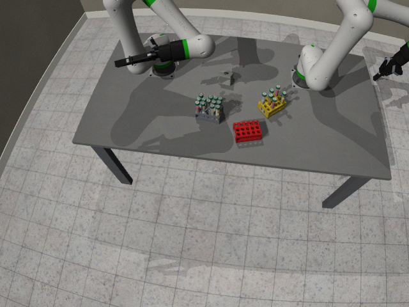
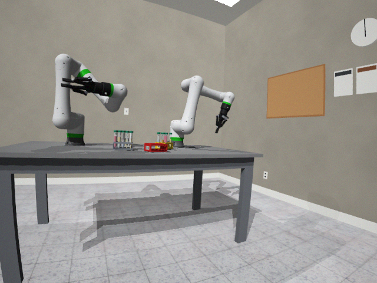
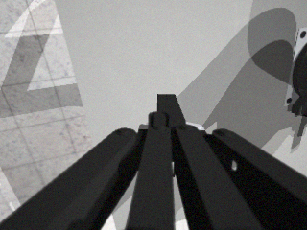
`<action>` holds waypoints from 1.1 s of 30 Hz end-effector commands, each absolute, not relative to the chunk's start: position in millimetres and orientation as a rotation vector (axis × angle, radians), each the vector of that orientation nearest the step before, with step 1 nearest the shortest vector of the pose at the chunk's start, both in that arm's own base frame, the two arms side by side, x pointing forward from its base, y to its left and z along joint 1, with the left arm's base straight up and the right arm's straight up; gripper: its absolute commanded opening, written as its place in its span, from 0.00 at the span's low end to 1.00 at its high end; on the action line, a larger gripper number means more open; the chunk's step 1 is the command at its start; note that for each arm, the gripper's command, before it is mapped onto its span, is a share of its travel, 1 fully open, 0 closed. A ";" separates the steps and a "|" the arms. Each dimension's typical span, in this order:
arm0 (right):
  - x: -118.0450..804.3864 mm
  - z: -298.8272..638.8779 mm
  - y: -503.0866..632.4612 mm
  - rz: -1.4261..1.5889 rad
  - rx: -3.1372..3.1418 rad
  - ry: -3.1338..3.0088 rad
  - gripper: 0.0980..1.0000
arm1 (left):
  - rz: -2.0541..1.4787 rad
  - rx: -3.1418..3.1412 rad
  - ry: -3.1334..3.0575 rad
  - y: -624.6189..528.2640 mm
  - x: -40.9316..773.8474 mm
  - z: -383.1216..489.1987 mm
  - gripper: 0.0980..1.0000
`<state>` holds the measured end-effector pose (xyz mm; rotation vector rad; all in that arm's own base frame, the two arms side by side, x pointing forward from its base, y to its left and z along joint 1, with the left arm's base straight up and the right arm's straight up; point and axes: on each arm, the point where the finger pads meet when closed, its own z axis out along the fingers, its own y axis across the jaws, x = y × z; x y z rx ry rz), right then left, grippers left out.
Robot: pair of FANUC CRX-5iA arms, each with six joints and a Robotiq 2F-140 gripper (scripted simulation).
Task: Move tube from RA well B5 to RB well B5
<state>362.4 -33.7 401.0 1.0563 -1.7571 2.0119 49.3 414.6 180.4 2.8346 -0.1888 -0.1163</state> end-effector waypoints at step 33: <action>362.4 401.5 -33.6 2.013 1.056 -1.758 0.20 | -0.125 2.780 1.211 465.4 29.0 228.3 0.00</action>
